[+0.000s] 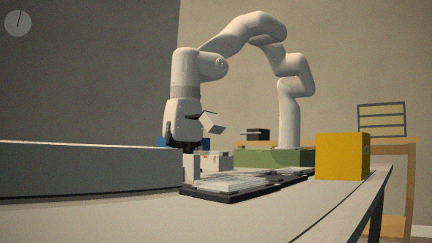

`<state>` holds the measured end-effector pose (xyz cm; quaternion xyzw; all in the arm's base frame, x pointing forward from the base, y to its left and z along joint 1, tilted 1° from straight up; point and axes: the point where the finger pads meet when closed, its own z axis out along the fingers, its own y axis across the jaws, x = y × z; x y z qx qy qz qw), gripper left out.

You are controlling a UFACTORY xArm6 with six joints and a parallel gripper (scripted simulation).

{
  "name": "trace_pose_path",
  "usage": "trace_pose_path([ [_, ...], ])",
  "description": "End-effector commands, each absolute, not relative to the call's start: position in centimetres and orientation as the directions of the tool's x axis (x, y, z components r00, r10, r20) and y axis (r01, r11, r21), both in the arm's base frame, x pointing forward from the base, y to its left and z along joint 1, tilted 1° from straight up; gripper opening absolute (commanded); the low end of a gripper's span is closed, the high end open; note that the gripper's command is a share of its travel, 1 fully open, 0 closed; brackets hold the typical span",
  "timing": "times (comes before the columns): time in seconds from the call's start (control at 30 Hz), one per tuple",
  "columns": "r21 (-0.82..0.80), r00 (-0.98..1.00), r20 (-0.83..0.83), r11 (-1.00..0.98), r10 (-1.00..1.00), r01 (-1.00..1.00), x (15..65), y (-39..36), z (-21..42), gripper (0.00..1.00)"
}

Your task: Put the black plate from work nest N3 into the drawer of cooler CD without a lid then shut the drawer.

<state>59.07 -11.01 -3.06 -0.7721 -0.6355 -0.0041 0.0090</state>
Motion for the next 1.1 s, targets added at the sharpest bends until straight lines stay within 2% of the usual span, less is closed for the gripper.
trace_pose_path([
  [0.0, -0.004, 0.192, 0.018, -0.192, 0.981, 0.981, 60.1, -11.2, -2.8, 0.0],
  [1.07, -0.004, 0.192, 0.018, -0.192, 0.981, 0.981, 63.3, -11.8, -2.8, 0.0],
])
